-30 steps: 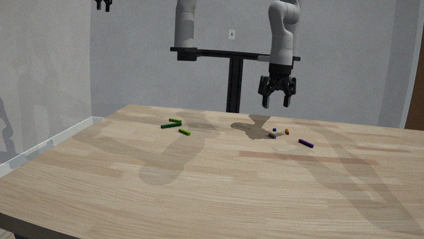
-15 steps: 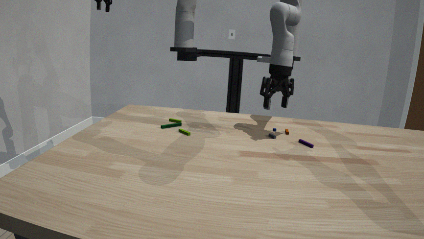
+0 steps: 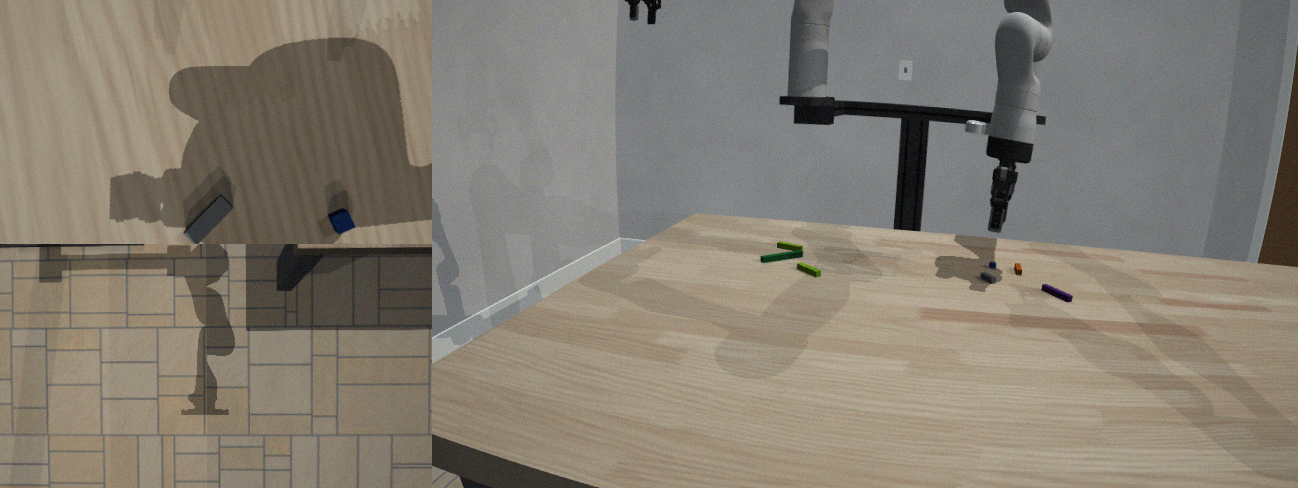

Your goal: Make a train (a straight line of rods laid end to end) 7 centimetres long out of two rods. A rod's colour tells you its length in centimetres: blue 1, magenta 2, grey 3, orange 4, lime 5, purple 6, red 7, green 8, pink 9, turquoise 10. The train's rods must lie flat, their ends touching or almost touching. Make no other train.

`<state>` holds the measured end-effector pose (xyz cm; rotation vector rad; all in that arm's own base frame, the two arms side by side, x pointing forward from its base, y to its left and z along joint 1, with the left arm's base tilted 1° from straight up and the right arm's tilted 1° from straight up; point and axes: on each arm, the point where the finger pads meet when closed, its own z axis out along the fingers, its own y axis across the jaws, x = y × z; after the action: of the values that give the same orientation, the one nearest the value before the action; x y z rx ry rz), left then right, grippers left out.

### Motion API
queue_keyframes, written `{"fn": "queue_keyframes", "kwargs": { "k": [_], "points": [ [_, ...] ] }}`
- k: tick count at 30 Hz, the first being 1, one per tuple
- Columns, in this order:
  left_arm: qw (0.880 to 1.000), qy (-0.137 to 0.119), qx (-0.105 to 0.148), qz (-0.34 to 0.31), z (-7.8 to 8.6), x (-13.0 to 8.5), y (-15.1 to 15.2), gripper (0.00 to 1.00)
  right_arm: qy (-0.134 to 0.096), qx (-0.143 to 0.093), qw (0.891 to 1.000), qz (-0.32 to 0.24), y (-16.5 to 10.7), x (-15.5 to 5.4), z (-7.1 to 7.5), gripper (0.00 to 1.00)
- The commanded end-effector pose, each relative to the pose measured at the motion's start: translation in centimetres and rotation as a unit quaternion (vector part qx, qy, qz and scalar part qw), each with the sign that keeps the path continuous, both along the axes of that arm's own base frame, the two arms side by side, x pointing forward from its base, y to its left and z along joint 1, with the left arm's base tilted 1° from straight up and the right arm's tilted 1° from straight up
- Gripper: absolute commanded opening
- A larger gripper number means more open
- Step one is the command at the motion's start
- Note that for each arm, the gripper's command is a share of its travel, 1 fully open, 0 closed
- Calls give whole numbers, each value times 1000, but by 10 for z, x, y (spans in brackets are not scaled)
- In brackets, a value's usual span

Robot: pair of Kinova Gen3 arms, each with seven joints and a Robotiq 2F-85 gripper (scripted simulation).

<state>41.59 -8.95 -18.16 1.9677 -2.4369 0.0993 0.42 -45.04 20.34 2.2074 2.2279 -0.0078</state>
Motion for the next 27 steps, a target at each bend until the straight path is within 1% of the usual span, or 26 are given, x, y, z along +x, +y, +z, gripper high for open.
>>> {"fn": "queue_keyframes", "kwargs": {
  "k": [1, 4, 5, 7, 9, 11, 13, 16, 18, 21, 22, 23, 27],
  "points": [
    [999, -8, -4, 32, 0, 0, 1, 1000, 0, -1, 1000, 0, 0, 0, 1, 1000],
    [993, -6, -9, 120, -2, -2, 4, 1000, 0, -1, 1000, 0, 0, 0, 1, 1000],
    [991, -6, -10, 135, -3, -2, 5, 1000, 0, -1, 1000, 0, 0, 0, 1, 1000],
    [982, -4, -13, 186, -4, -4, 8, 1000, 0, -1, 1000, 0, 0, 0, 1, 1000],
    [971, -3, -15, 237, -5, -6, 11, 1000, 0, -1, 1000, 0, 0, 0, 1, 1000],
    [958, -1, -16, 287, -6, -8, 14, 1000, 0, -1, 1000, 0, 0, 0, 1, 1000],
    [942, 2, -17, 336, -7, -11, 18, 1000, 0, -1, 1000, 0, 0, 0, 1, 1000],
    [914, 5, -18, 405, -8, -15, 23, 1000, 0, -1, 1000, 0, 0, 0, 1, 1000],
    [914, 5, -18, 405, -8, -15, 23, 1000, 0, -1, 1000, 0, 0, 0, 1, 1000],
    [876, 10, -17, 482, -9, -21, 30, 1000, 0, -1, 1000, 0, 0, 0, 1, 1000],
    [869, 10, -16, 495, -9, -22, 31, 1000, 0, -1, 1000, 0, 0, 0, 1, 1000],
    [858, 11, -16, 513, -9, -23, 33, 1000, 0, -1, 1000, 0, 0, 0, 1, 1000],
    [808, 16, -12, 588, -9, -31, 40, 1000, 0, -1, 1000, 0, 0, 0, 1, 1000]
  ]
}}
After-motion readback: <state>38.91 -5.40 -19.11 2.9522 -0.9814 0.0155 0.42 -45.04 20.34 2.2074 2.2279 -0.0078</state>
